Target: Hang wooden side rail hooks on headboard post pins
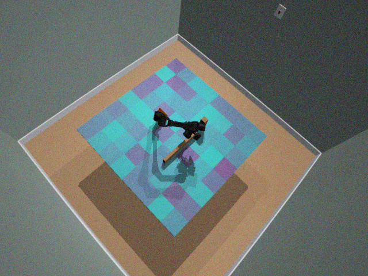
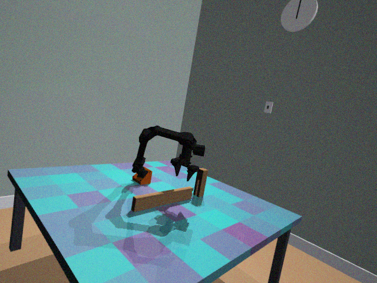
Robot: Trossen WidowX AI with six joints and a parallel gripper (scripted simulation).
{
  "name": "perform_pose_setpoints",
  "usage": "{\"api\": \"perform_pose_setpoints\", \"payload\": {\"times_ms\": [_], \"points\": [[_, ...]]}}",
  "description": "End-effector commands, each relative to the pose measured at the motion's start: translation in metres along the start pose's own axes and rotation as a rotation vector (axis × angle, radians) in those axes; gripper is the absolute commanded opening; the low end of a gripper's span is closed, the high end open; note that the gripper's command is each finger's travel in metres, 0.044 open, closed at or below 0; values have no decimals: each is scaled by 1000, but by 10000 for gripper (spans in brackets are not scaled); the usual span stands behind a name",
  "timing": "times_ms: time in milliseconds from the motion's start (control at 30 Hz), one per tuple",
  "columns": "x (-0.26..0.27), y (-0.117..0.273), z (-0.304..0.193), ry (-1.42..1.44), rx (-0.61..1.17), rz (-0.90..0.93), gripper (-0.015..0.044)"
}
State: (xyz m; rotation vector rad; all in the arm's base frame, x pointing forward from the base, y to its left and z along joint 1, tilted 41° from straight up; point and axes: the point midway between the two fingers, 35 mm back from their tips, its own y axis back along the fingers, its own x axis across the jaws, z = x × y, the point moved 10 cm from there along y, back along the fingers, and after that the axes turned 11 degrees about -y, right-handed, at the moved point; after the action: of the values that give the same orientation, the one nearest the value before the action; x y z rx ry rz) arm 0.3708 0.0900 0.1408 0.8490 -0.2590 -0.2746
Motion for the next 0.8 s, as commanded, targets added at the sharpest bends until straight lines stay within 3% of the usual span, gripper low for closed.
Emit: {"api": "perform_pose_setpoints", "payload": {"times_ms": [0,767], "points": [[1,-16,0,-13,-4,4,440],[2,-65,0,-13,-5,5,440]]}}
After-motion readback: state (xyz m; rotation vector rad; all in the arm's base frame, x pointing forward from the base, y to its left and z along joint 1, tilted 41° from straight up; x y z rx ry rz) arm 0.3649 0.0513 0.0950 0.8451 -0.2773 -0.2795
